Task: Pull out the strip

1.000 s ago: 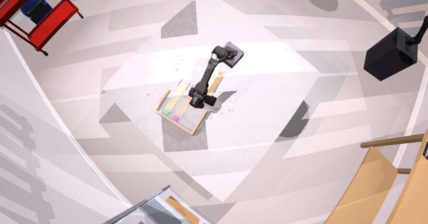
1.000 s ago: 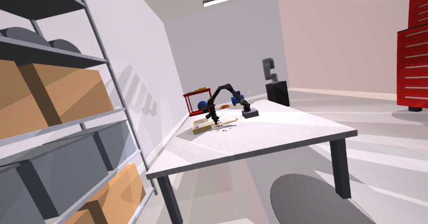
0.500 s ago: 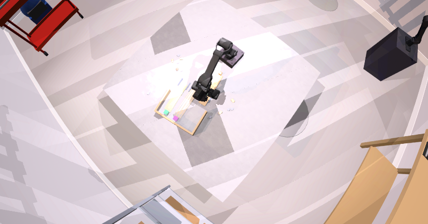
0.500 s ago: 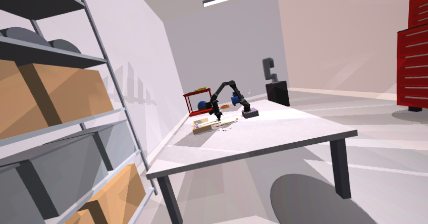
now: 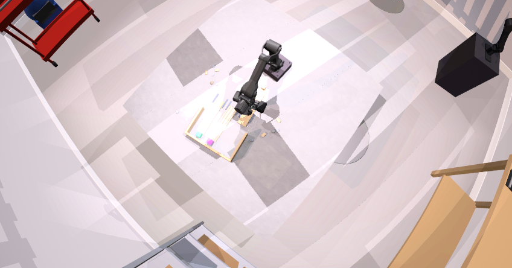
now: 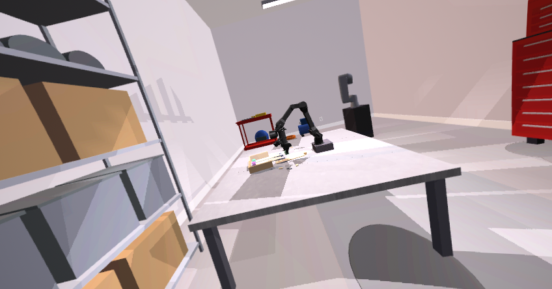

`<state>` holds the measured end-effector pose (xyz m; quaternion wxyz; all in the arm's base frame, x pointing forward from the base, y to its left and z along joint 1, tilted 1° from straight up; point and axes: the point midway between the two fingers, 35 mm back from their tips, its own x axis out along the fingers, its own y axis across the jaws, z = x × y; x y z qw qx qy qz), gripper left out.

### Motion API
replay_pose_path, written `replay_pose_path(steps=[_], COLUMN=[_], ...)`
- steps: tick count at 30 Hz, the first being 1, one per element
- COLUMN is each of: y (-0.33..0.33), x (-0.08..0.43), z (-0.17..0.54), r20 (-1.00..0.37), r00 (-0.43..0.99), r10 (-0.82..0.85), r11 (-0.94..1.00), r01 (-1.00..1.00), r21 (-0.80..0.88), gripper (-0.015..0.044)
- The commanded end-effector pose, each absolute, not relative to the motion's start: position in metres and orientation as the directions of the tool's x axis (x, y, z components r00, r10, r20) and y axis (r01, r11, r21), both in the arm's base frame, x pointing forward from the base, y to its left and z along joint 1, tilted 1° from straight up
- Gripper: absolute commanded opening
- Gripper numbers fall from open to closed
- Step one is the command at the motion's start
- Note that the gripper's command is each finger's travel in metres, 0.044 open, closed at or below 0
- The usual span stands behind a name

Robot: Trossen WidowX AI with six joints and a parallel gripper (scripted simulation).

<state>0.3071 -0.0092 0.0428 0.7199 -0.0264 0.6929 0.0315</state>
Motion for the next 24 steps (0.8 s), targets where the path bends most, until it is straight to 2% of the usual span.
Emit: replay_pose_path(steps=[1,6,24], y=[-0.01,-0.01,-0.01], x=[0.304,0.302,0.302], z=[0.058,0.079,0.079], r20=[-0.999,-0.999,-0.999], r00=[0.049,0.049,0.049], r10=[0.007,0.007,0.007], r11=[0.996,0.996,0.996], r01=[-0.086,-0.086,-0.086], r21=[0.002,0.002,0.002], gripper=[0.0,0.0,0.0])
